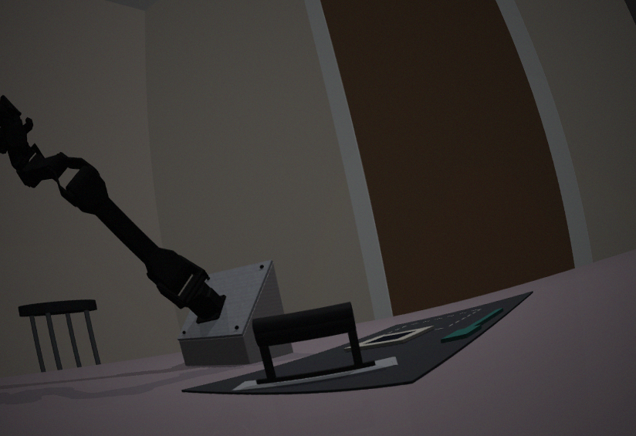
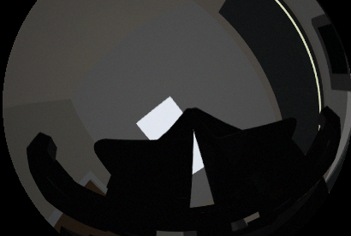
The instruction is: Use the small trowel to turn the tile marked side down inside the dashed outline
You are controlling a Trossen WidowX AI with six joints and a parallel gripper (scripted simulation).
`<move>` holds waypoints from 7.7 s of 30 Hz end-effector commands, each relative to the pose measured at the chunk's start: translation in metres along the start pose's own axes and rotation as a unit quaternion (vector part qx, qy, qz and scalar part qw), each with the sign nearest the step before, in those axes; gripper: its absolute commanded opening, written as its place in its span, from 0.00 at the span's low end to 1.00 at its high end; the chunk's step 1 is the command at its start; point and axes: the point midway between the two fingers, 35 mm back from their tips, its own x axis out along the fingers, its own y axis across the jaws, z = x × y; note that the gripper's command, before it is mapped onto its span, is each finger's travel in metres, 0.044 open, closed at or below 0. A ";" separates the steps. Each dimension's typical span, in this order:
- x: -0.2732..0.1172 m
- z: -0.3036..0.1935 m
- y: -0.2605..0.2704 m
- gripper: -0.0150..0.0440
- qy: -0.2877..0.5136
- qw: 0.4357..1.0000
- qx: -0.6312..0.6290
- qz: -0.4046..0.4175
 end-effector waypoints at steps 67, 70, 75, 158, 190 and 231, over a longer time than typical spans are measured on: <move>-0.086 -0.607 0.095 0.71 0.483 0.785 -0.255 0.291; -0.109 -0.633 0.079 0.71 0.519 0.761 -0.254 0.294; -0.149 -0.671 0.049 0.71 0.579 0.718 -0.250 0.294; -0.711 -0.496 -0.365 0.71 0.987 -0.148 -0.049 -0.036; -0.736 -0.488 -0.368 0.55 0.987 -0.148 -0.050 -0.036; -0.736 -0.488 -0.368 0.47 0.924 -0.156 0.012 0.349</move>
